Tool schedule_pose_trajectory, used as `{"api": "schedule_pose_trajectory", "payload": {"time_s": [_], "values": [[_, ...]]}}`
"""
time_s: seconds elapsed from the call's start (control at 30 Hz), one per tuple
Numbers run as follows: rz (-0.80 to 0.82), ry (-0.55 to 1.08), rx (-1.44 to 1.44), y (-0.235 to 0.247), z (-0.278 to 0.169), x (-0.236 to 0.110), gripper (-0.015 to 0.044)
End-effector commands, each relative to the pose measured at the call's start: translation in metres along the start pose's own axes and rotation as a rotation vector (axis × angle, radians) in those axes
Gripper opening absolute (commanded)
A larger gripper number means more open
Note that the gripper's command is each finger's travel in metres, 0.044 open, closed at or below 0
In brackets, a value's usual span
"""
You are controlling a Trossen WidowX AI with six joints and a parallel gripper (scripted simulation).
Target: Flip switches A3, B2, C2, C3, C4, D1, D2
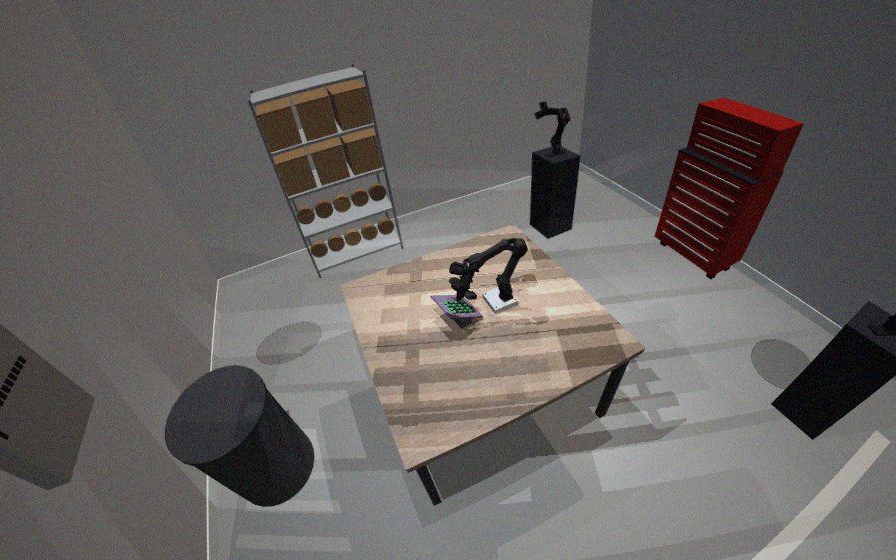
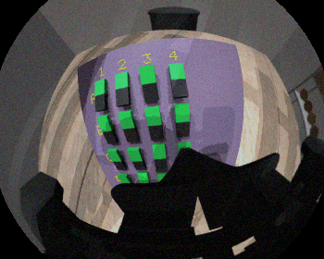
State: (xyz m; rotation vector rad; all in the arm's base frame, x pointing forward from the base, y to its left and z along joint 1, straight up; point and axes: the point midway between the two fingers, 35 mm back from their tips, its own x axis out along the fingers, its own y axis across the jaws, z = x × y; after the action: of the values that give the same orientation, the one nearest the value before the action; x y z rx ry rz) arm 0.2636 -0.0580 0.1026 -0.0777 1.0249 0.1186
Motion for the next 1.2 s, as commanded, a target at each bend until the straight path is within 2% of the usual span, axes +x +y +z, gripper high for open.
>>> {"api": "schedule_pose_trajectory", "payload": {"time_s": [0.0, 1.17], "values": [[-0.004, 0.002, 0.003, -0.0006, -0.0002, 0.0005, 0.0000], [-0.004, 0.001, 0.003, -0.0006, -0.0001, 0.0040, 0.0000]]}}
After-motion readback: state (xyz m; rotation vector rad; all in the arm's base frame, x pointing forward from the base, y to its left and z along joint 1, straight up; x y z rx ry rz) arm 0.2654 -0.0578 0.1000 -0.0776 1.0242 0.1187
